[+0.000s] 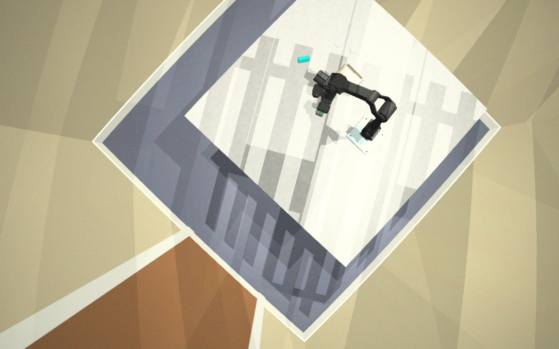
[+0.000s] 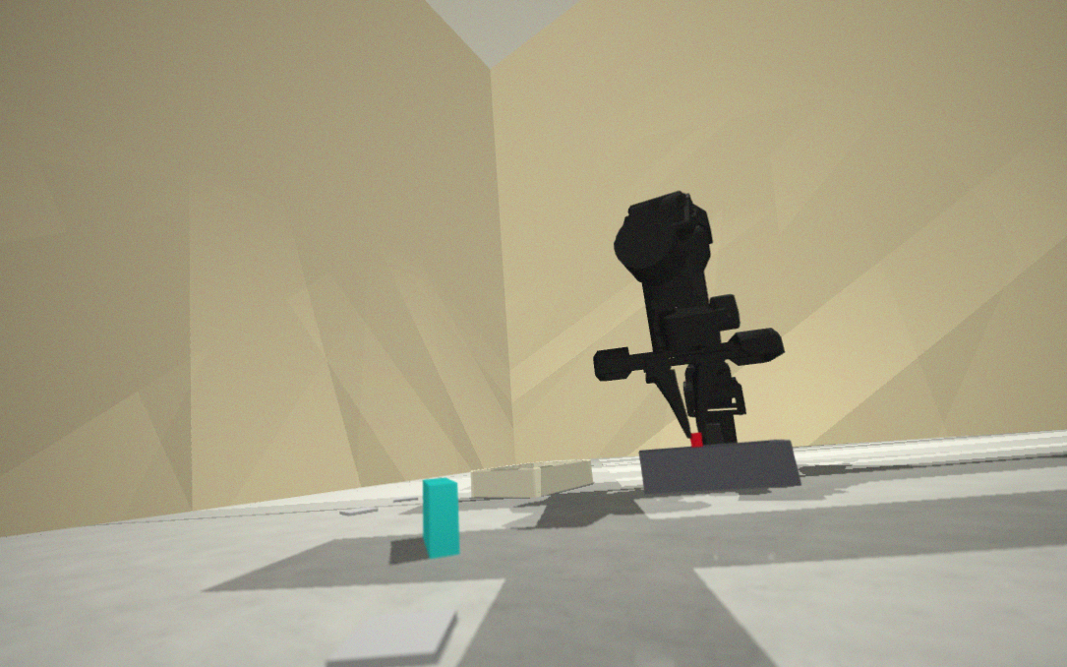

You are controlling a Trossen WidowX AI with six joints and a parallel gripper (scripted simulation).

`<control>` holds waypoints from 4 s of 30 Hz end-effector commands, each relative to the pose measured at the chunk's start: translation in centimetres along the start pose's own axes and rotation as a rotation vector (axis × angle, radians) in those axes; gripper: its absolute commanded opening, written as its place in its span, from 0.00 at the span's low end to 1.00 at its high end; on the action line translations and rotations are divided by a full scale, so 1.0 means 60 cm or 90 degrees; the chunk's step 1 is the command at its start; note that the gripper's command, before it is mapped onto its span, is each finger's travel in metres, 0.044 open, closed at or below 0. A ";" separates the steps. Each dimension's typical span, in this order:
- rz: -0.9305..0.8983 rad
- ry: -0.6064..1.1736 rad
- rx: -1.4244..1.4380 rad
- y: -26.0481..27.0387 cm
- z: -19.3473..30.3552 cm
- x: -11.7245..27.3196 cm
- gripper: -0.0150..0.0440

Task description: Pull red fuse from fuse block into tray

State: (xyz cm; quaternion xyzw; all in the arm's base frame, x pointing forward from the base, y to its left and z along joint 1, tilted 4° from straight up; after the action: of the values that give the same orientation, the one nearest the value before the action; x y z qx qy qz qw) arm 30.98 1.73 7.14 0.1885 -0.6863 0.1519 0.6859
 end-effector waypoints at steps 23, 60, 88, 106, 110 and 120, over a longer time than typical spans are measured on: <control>-0.001 -0.002 0.003 0.000 -0.001 0.023 0.25; -0.002 -0.002 0.004 0.000 0.000 0.076 0.25; 0.008 0.003 0.004 -0.233 0.119 0.080 0.25; 0.008 0.005 0.004 -0.303 0.191 0.070 0.25; 0.008 0.005 0.004 -0.303 0.191 0.059 0.25; 0.008 0.005 0.004 -0.304 0.191 0.032 0.25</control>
State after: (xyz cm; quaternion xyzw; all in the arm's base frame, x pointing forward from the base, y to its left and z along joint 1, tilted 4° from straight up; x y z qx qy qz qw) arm 29.49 -19.87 8.68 0.1830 -0.6868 0.1582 0.6854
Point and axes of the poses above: the point midway between the two fingers, 35 mm back from their tips, its own x axis back along the fingers, its own y axis across the jaws, z = x × y, the point moved 1 cm from there along x, back along the fingers, and after that the axes turned 11 degrees about x, right-handed, at the moved point
